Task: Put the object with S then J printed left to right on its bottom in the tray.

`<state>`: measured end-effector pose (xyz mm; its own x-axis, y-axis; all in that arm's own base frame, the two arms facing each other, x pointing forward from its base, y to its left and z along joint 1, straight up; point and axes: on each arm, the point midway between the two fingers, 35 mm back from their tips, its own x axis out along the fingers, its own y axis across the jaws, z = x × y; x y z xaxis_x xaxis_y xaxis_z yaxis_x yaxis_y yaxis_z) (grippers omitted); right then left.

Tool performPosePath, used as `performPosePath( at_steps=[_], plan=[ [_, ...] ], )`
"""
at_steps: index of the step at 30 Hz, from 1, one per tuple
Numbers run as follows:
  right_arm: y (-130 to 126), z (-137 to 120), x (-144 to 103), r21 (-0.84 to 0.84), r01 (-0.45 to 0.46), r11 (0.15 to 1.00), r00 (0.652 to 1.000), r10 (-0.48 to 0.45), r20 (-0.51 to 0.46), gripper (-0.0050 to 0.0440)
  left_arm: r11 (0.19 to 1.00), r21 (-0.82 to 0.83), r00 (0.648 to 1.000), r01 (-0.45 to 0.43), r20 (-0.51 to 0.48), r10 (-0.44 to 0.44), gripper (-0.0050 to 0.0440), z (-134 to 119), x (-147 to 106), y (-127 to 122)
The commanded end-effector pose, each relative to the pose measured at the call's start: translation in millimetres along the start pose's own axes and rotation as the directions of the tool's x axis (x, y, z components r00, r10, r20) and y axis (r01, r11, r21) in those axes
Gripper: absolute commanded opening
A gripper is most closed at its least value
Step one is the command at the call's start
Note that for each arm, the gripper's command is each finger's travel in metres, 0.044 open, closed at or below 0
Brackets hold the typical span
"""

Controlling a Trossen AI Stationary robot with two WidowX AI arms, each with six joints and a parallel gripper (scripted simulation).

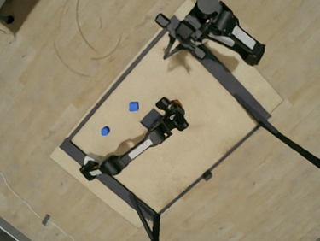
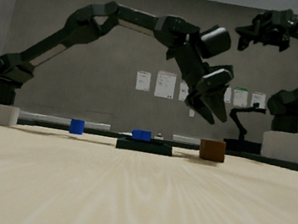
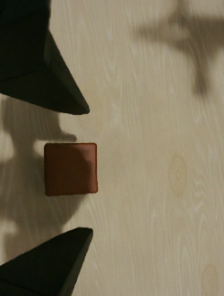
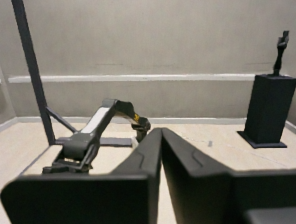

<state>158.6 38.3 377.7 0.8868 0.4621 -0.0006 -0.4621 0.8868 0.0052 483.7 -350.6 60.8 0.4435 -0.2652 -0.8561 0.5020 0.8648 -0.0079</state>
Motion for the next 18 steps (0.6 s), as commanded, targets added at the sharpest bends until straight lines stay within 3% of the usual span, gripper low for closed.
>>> performPosePath(
  at_steps=[1, 6, 8, 14, 18],
  plan=[
    [0.9, 5.0, -0.2, -0.010, -0.003, 1.000, 1.000, 0.003, 0.002, -0.0050, 1.000, -0.015, 0.998, 0.007, 0.055, -0.007, 0.0280, 13.8, -30.4, 13.8],
    [0.9, 5.0, -0.2, -0.010, -0.003, 1.000, 1.000, 0.003, 0.002, -0.0050, 0.998, -0.056, 0.985, 0.024, 0.171, -0.015, 0.0160, 26.3, -92.4, 47.7],
    [0.9, 5.0, -0.2, -0.010, -0.003, 1.000, 1.000, 0.003, 0.002, -0.0050, 0.998, -0.056, 0.985, 0.024, 0.171, -0.015, 0.0160, 26.3, -92.4, 47.7],
    [0.9, 5.0, -0.2, -0.010, -0.003, 1.000, 1.000, 0.003, 0.002, -0.0050, 0.995, -0.093, 0.945, 0.039, 0.326, -0.007, 0.0016, 24.4, -172.2, 86.3],
    [0.9, 5.0, -0.2, -0.010, -0.003, 1.000, 1.000, 0.003, 0.002, -0.0050, 0.993, -0.107, 0.915, 0.042, 0.404, 0.005, 0.0000, 13.2, -212.8, 103.2]
  ],
)
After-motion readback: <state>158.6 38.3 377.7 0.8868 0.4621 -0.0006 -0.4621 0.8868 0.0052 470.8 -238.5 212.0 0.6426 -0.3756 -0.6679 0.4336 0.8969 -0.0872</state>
